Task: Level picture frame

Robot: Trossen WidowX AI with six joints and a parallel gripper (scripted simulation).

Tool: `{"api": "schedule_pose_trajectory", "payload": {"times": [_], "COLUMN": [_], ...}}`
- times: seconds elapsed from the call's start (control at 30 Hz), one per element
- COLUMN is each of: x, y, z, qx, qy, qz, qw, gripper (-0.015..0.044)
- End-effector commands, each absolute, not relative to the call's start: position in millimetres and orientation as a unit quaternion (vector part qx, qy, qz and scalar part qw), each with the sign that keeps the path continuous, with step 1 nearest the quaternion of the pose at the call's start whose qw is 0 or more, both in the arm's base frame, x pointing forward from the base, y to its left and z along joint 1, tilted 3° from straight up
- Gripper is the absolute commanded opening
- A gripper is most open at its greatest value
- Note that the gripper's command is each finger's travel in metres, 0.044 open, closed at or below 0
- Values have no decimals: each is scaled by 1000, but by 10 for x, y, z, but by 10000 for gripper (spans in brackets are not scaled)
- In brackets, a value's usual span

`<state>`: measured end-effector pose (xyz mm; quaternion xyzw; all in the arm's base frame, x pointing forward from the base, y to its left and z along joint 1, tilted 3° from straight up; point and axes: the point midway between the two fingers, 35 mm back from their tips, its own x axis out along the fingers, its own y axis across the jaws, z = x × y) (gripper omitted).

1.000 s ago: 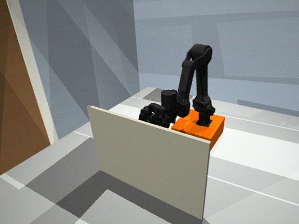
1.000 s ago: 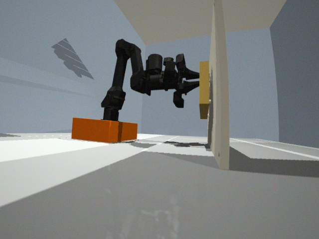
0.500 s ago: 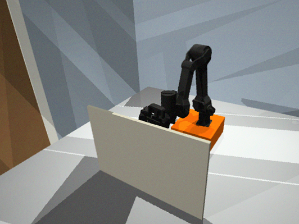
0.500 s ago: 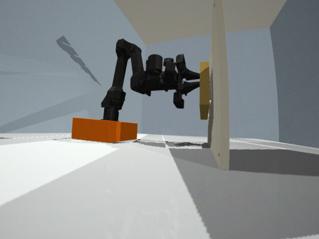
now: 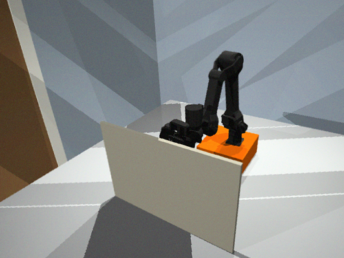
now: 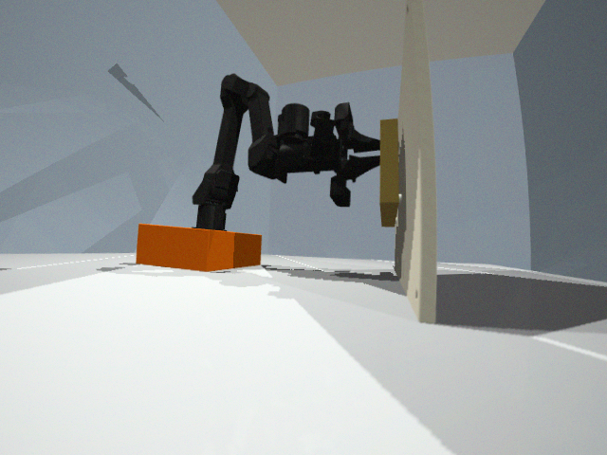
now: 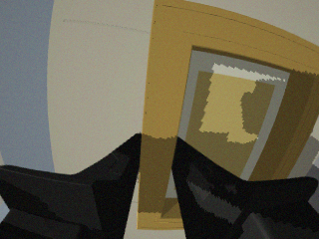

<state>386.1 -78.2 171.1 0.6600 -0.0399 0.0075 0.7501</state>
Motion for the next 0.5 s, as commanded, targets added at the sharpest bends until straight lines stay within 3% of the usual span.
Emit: {"api": "schedule_pose_trajectory", "payload": {"times": [0.0,0.47], "x": [3861,3863], "y": [-783,-786], "z": [1710,1700], "qx": [676,703], "qy": [-40,-39], "qz": [9,11], "qw": [735,710], "gripper": [0,0]}}
